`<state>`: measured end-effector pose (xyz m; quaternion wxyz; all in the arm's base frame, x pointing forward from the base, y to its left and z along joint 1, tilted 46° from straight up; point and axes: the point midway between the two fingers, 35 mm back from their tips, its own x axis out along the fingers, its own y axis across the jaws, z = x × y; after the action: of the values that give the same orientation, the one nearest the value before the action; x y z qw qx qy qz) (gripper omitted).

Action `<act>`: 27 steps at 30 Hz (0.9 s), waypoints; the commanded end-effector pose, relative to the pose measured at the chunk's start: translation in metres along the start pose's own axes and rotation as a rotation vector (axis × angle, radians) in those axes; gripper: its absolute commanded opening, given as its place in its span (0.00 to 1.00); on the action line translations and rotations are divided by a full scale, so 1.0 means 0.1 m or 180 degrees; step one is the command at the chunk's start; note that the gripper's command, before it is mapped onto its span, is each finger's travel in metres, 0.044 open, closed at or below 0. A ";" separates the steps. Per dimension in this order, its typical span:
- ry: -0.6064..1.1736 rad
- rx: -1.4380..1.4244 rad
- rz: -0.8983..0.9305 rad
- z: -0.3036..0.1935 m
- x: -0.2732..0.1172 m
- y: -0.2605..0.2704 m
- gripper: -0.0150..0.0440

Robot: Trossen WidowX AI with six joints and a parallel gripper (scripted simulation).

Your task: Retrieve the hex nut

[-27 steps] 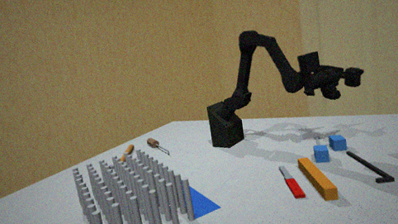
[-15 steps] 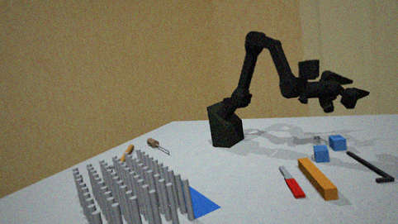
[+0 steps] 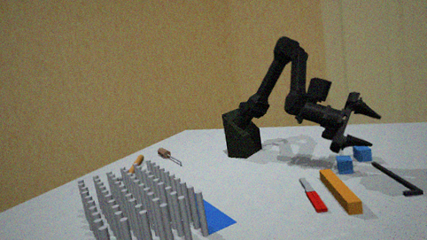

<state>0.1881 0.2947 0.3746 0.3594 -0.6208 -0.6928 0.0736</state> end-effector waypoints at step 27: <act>0.4839 0.5113 0.0855 -0.43 -3.64 2.43 1.00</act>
<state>0.4014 0.0485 0.1650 0.9379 -0.2789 -0.0561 0.1986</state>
